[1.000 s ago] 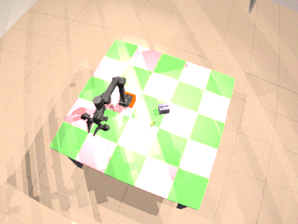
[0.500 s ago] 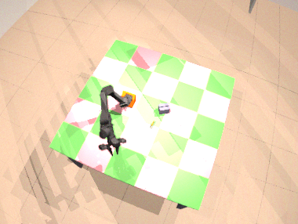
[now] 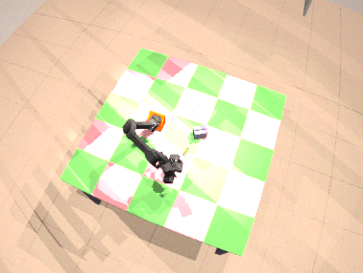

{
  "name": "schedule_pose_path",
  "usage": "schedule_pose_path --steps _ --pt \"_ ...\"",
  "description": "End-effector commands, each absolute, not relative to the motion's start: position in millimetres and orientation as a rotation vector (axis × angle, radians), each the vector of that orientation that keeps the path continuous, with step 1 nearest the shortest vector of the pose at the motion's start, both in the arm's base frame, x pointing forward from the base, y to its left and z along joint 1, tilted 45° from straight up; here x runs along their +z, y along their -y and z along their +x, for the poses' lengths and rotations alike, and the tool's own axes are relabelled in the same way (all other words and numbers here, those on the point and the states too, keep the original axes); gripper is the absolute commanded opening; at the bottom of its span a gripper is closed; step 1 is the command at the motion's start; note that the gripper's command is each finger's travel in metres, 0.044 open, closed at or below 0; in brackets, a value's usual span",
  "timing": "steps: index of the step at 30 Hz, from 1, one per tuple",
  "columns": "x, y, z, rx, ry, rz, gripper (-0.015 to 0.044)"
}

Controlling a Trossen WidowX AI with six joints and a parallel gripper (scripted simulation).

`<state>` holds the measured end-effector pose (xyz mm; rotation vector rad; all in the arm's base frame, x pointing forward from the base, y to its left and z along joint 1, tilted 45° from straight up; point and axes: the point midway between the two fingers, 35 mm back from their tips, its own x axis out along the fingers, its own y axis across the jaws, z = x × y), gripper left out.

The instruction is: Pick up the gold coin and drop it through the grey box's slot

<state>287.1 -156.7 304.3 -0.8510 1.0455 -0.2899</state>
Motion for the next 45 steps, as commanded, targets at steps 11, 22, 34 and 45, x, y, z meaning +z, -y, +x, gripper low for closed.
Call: schedule_pose_path --steps 11,22,34,45 --pt "165.4 21.3 279.9 0.577 -1.648 -1.656 0.0161" --pt "141.1 15.8 274.2 0.676 -1.691 -1.79 0.0161" --pt "116.0 39.6 277.0 0.674 -1.692 -1.79 0.0161" --pt "103.4 51.9 279.1 0.675 -1.691 -1.79 0.0161"
